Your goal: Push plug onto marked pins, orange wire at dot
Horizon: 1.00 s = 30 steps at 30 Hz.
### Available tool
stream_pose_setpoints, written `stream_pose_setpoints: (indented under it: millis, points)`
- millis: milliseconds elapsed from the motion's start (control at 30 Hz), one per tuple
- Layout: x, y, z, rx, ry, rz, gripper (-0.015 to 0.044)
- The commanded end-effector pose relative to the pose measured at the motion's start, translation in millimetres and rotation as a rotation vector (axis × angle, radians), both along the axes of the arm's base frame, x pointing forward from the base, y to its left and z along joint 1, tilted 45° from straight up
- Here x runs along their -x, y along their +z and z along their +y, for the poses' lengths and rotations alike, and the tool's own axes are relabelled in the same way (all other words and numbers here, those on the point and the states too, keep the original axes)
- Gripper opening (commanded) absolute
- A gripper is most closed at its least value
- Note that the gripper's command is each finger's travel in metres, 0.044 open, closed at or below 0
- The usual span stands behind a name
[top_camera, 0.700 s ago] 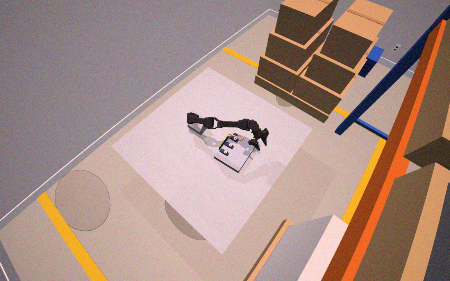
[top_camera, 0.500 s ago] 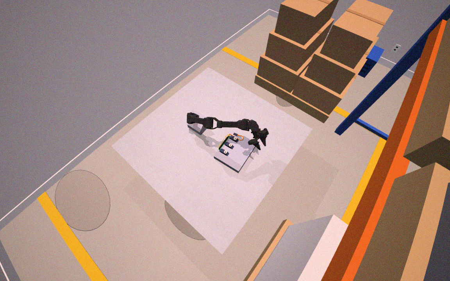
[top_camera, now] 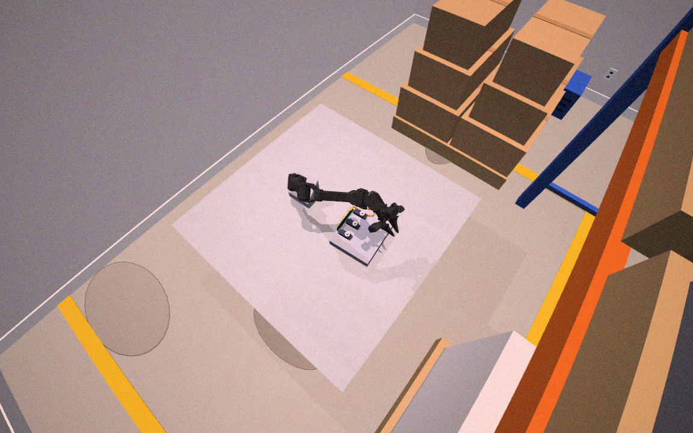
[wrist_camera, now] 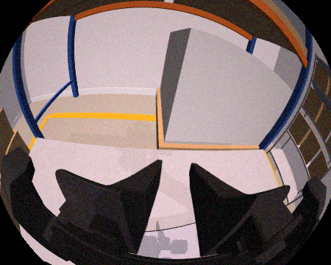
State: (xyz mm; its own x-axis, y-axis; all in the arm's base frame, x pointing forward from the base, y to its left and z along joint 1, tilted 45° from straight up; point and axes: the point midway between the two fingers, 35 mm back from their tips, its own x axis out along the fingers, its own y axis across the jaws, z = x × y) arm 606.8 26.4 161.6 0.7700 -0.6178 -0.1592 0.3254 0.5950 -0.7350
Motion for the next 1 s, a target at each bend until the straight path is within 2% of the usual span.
stream_pose_setpoints:
  millis: [0,533,967]
  points:
    - [11,25,-8,-0.059,0.036,-0.042,0.0115]
    - [81,115,-29,-0.274,0.197,-0.213,0.0115]
    - [157,159,-37,-0.454,0.335,-0.334,0.0115]
